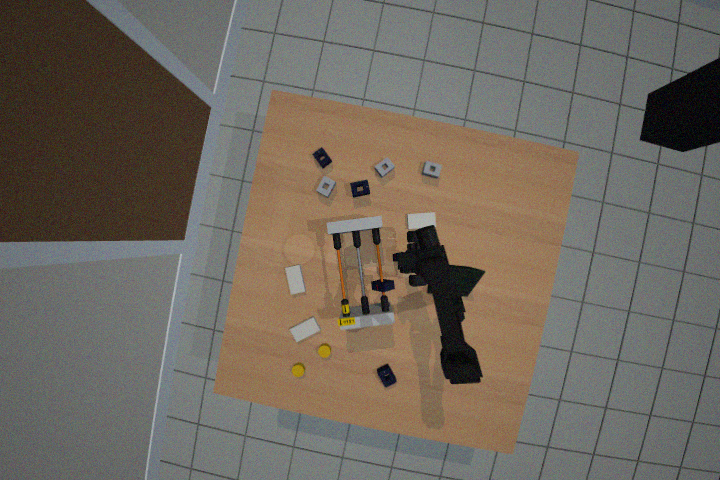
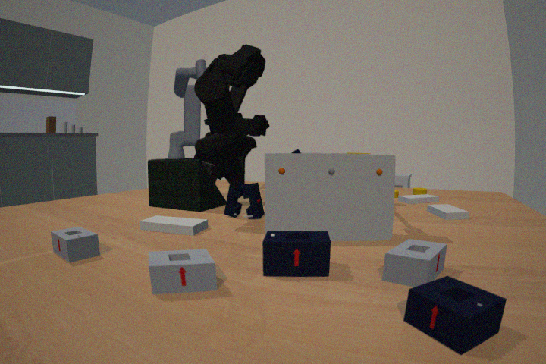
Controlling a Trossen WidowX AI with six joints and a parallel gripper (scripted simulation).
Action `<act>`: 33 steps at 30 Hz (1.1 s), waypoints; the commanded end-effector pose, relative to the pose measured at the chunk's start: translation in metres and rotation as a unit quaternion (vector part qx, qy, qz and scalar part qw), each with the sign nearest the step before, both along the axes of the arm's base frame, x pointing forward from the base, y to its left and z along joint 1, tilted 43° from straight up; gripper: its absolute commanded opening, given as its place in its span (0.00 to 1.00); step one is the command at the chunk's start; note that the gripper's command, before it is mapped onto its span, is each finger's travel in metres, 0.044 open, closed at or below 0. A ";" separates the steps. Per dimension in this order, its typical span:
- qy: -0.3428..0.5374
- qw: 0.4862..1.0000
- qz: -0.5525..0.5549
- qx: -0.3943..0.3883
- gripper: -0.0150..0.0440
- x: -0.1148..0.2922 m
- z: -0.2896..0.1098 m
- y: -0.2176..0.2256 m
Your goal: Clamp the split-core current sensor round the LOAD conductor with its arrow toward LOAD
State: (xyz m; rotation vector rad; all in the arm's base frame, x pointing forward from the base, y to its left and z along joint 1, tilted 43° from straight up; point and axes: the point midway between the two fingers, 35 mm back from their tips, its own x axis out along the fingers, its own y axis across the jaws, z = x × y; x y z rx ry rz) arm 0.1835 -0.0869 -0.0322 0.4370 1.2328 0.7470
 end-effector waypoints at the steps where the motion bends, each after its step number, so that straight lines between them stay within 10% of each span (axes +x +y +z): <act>1: 0.000 1.000 0.000 0.000 0.48 0.000 0.000 0.000; 7: 0.000 1.000 0.000 0.000 0.74 0.000 0.000 0.000; 22: -0.005 1.000 0.010 -0.004 0.78 -0.010 0.038 -0.041; 33: -0.325 0.837 0.438 -0.046 0.80 0.011 0.046 -0.032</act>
